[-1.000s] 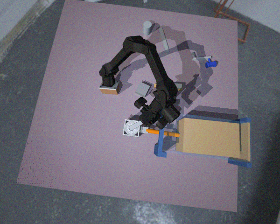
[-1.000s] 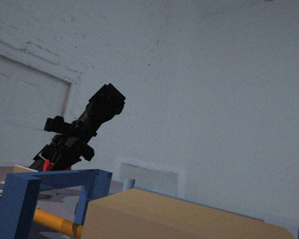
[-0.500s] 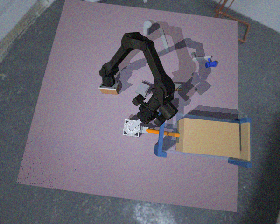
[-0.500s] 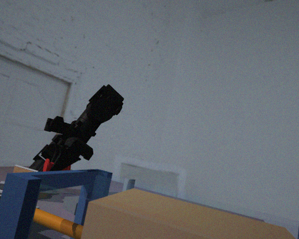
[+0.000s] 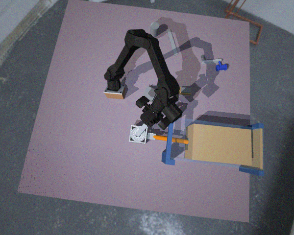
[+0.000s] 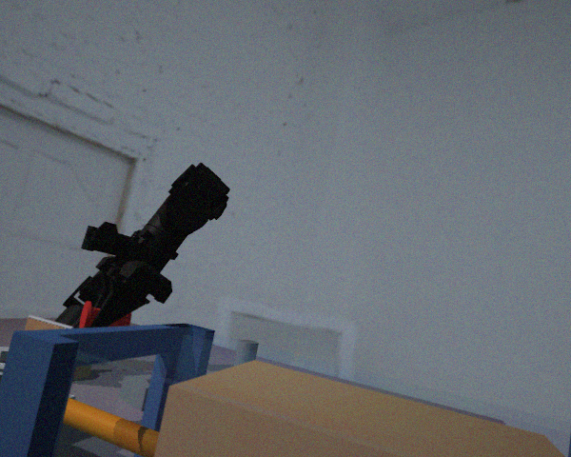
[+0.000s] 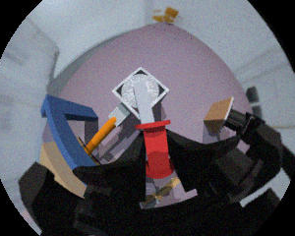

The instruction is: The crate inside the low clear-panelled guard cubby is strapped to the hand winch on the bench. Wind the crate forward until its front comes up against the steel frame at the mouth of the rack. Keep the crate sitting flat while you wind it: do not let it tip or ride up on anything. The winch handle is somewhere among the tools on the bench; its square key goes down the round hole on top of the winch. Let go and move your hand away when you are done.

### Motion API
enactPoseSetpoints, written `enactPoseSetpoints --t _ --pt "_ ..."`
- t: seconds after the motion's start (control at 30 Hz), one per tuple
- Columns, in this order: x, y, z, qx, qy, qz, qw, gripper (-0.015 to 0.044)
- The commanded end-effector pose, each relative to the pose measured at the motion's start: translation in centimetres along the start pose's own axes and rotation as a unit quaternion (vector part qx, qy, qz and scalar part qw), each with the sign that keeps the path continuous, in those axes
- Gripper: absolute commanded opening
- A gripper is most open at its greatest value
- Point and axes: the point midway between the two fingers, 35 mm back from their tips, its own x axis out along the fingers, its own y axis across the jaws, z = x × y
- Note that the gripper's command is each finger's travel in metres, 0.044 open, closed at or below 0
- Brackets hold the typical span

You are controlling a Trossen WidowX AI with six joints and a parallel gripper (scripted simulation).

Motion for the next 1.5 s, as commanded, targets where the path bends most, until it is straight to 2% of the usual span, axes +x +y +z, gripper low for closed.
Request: enactPoseSetpoints --t 0.0,1.47 --pt "0.3 -1.0 0.0 -0.002 0.002 -0.008 1.0 0.0" --pt "1.6 -6.6 3.2 -0.001 0.001 -0.011 1.0 0.0"
